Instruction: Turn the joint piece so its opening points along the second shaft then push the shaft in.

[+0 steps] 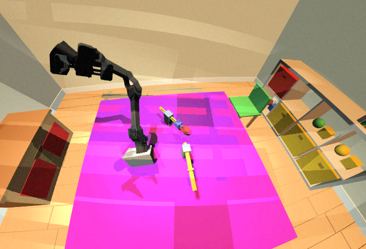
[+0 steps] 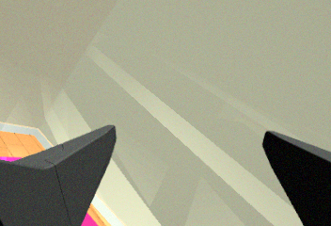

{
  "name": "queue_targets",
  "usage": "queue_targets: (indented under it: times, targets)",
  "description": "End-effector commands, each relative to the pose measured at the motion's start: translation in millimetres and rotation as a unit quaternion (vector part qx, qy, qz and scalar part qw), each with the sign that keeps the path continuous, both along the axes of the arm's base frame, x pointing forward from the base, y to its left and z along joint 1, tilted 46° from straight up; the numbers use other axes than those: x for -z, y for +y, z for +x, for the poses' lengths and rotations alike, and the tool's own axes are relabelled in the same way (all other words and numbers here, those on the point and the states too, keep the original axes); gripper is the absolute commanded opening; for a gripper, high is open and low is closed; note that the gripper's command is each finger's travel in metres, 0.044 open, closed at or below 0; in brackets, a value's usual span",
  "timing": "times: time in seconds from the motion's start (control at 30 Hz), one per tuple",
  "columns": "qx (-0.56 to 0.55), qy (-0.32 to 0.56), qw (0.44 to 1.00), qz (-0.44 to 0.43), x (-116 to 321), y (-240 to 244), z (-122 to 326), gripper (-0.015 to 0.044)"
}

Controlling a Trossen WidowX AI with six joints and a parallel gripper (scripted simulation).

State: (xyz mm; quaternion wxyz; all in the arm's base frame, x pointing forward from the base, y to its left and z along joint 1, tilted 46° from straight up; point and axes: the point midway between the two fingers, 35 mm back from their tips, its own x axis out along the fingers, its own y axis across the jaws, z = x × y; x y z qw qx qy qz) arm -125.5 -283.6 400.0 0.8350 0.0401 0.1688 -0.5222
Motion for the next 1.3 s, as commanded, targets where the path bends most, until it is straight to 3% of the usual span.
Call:
queue_targets:
  times: [0.0,0.63,1.27]
  targets:
    - [-0.035,-0.028,0.998,0.041,21.9,-23.8,20.2,0.044]
    - [-0.245,-0.086,0.941,0.219,89.4,-71.6,194.3,0.044]
    - [-0.419,-0.024,0.809,0.412,166.6,0.6,378.3,0.044]
